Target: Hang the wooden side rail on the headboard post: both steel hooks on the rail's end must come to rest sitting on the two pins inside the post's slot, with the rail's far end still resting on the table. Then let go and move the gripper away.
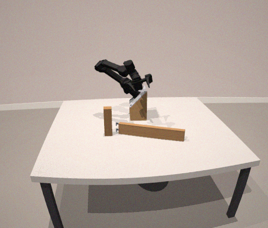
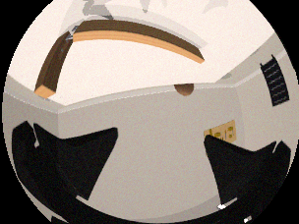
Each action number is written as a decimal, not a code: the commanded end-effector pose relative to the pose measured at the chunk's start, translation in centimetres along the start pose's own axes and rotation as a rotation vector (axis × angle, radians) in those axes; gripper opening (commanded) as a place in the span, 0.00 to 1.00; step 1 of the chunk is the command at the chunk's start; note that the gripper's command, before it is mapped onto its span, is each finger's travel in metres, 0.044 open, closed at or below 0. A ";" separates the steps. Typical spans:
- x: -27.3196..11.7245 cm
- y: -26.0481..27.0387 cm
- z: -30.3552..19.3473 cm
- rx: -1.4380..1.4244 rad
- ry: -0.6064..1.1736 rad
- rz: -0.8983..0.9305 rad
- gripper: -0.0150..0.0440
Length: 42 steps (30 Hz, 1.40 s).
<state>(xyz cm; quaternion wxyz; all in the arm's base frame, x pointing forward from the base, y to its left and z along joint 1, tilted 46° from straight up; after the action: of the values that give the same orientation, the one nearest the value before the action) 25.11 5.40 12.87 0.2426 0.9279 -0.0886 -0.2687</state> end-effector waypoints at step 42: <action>1.3 10.1 6.3 -0.129 -0.372 0.538 1.00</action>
<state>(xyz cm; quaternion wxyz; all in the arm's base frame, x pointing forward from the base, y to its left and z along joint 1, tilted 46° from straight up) 21.49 -6.87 12.58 0.2613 0.8143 -0.3882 -0.3434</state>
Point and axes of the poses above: the point midway between the two fingers, 35 mm back from their tips, its own x axis out along the fingers, its own y axis across the jaws, z = x × y, the point moved 7 cm from there along -x, back along the fingers, and after that the axes turned 1 degree about -x, right-handed, at the moved point
